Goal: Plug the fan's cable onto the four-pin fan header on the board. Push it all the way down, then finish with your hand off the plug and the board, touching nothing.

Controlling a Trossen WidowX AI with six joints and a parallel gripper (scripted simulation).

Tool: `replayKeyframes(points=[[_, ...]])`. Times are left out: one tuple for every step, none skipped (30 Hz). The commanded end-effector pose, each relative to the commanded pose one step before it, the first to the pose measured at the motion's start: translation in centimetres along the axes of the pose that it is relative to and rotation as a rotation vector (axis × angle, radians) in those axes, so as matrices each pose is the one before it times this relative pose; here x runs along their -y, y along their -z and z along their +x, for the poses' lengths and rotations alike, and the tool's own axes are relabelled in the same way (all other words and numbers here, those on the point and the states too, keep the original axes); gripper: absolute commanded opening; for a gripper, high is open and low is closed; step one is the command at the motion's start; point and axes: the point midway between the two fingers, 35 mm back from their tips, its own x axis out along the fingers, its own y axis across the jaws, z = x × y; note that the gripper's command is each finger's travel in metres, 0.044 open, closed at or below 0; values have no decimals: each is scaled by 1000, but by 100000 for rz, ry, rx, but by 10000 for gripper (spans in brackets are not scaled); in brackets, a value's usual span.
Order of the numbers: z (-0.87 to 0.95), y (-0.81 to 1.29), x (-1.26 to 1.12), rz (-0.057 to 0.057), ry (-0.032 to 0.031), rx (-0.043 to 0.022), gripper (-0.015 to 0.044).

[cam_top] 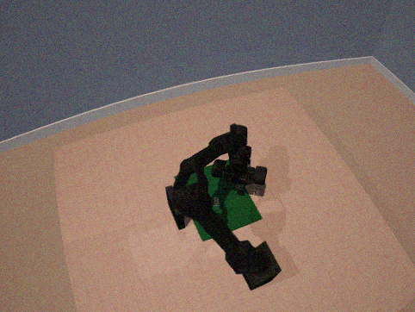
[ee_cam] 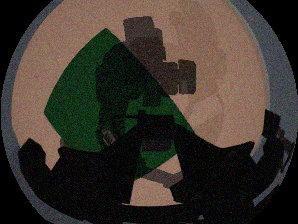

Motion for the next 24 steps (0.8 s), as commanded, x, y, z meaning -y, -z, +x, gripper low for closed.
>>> replayKeyframes(points=[[396,-50,130,-235,2245,2191,0],[111,-16,30,-93,564,616,0],[110,-15,28,-91,557,622,0],[108,-15,27,-88,551,628,0],[107,-14,26,-86,544,634,0],[106,-14,25,-83,538,640,0],[104,-14,24,-80,531,646,0],[103,-13,23,-78,524,652,0],[101,-13,21,-75,517,658,0],[100,-12,20,-72,511,663,0],[99,-12,19,-70,504,669,0],[97,-11,18,-67,497,674,0],[96,-11,17,-64,490,680,0],[94,-10,16,-61,483,685,0],[93,-10,15,-58,476,690,0],[91,-9,14,-55,469,696,0],[90,-9,13,-52,462,701,0],[88,-8,12,-49,455,706,0],[87,-8,11,-46,447,711,0],[85,-7,10,-43,440,716,0],[83,-7,9,-40,433,721,0],[82,-6,8,-36,425,726,0],[80,-6,7,-33,418,730,0],[79,-5,6,-30,411,735,0]])
